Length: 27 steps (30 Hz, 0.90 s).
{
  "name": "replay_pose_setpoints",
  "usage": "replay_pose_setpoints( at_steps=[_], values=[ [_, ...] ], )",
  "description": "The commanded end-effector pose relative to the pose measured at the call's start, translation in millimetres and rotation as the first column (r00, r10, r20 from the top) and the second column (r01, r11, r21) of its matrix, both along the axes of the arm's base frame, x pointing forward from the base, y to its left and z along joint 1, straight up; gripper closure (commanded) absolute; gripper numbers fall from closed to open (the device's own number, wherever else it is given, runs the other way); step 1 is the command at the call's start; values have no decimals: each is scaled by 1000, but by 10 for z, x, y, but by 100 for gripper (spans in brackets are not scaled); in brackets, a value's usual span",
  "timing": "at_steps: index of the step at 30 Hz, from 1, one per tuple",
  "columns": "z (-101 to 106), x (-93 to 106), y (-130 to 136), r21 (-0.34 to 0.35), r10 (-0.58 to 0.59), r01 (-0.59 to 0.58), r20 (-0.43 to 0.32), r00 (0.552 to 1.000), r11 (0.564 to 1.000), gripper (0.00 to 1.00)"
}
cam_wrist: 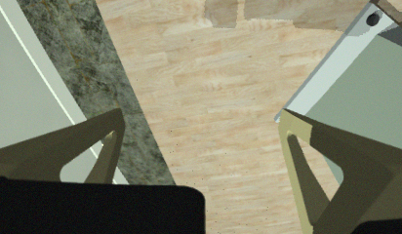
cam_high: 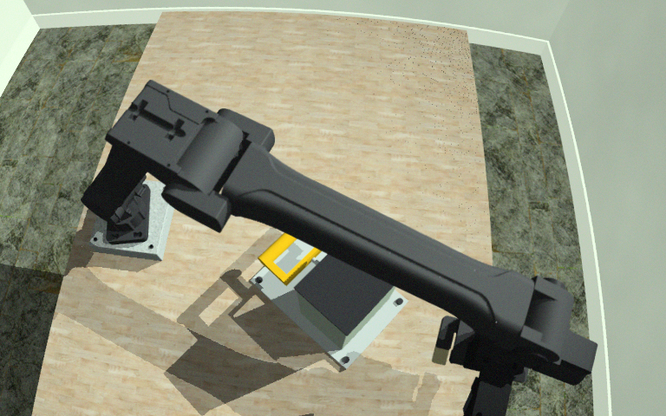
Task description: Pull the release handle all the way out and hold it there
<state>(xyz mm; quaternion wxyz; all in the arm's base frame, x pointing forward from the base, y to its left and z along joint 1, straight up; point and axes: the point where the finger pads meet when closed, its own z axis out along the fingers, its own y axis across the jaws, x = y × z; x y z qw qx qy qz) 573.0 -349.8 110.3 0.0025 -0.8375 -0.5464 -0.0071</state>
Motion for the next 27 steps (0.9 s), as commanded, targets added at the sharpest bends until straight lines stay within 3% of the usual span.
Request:
replay_pose_setpoints(
  at_steps=[1,27],
  values=[
    [81,16,-10,-8,0,0,13,1000,1000,0],
    [83,40,-9,-12,8,-8,20,1000,1000,0]
  ],
)
